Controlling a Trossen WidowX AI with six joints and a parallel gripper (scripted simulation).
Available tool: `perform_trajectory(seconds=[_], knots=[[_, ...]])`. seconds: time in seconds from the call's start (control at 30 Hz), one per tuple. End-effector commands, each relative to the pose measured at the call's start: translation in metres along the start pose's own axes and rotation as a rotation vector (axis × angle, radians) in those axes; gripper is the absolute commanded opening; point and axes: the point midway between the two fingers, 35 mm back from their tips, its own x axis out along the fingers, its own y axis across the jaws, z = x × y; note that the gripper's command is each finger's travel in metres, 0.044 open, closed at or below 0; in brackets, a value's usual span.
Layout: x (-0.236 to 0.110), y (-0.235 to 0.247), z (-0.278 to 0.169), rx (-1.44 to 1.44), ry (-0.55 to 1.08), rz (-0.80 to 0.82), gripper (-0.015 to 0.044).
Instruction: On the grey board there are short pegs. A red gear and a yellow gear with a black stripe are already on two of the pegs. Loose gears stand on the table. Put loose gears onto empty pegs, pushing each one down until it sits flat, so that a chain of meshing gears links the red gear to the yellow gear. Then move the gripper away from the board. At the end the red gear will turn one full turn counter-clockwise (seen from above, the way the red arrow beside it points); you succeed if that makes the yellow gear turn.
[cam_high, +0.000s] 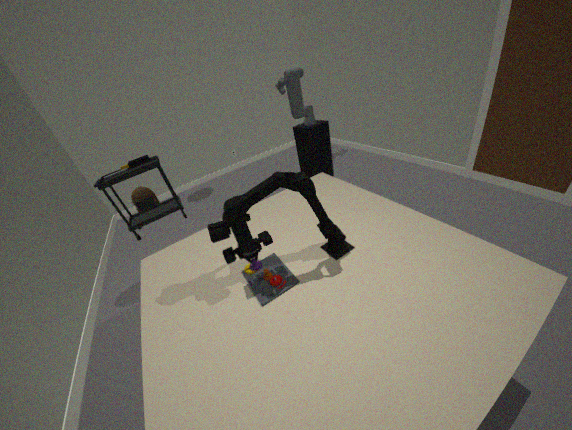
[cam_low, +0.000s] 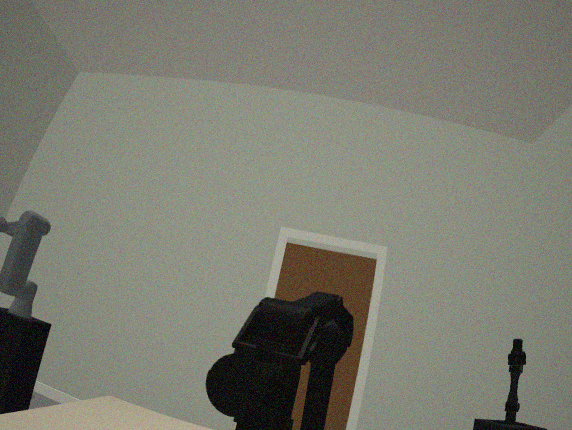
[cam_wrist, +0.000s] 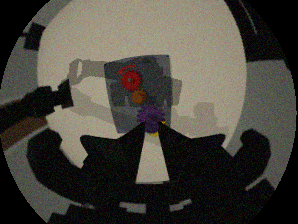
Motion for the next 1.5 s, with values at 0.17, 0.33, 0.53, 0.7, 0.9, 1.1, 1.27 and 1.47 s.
perform_trajectory(seconds=[0.17, 0.33, 0.53, 0.7, 0.9, 1.1, 1.27, 1.47], knots=[[0.0, 0.0, 0.0, -0.249, 0.0, 0.002, 0.0], [-0.001, 0.0, 0.0, -0.394, 0.0, 0.003, 0.0], [-0.001, 0.0, 0.0, -0.493, -0.001, 0.003, 0.0], [-0.001, 0.0, 0.0, -0.498, -0.001, 0.003, 0.0], [0.004, 0.0, 0.0, -0.613, -0.001, 0.002, 0.0], [0.013, 0.0, 0.0, -0.733, -0.001, 0.002, 0.0], [0.02, 0.0, 0.0, -0.763, -0.001, 0.002, 0.0], [0.028, 0.0, 0.0, -0.716, -0.001, 0.002, 0.0]])
